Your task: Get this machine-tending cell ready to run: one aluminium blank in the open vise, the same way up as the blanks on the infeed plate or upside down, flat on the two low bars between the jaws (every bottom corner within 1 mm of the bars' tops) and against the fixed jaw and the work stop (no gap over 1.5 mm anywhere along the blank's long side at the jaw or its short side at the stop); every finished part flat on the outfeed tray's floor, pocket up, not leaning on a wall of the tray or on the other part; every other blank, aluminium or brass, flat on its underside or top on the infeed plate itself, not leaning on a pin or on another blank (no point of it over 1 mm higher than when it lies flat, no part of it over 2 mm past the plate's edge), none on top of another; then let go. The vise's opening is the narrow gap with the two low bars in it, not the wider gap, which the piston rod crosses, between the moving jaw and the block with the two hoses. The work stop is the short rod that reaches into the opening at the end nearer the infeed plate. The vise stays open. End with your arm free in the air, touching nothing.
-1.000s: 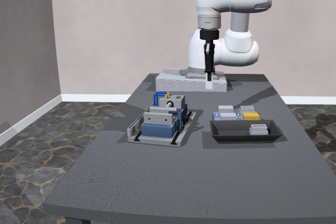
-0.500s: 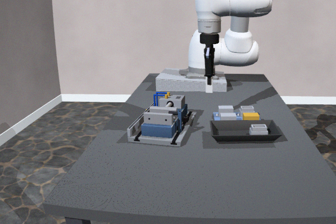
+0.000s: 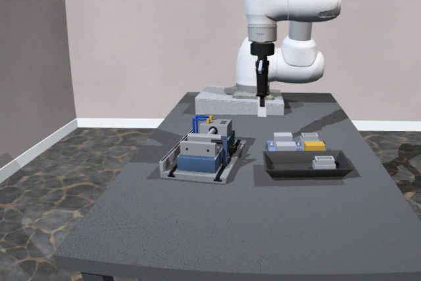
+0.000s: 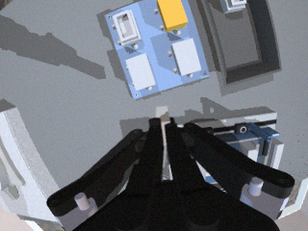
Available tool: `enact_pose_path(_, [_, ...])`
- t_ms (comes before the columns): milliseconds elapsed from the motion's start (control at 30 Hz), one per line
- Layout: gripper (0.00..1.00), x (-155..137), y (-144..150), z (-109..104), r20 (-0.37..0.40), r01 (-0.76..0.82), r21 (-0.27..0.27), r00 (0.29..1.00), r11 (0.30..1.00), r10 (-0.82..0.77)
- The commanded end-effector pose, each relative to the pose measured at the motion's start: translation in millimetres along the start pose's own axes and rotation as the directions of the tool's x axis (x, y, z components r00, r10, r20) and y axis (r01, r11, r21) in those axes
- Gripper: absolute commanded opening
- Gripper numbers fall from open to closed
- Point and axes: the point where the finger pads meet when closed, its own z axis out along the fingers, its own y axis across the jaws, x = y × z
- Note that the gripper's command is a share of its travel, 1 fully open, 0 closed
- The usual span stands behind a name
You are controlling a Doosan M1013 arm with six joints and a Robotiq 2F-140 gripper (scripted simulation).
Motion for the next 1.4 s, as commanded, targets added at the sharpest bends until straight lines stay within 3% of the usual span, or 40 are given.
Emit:
enact_pose_path(0, [0.0, 0.0, 0.0, -0.1, 0.0, 0.0, 0.0, 1.0, 1.0, 0.0])
enact_pose_path(967, [0.0, 0.0, 0.0, -0.5, 0.0, 0.0, 0.0, 1.0, 1.0, 0.0])
enact_pose_path(1367, [0.0, 0.0, 0.0, -11.9, 0.0, 0.0, 0.0, 1.0, 1.0, 0.0])
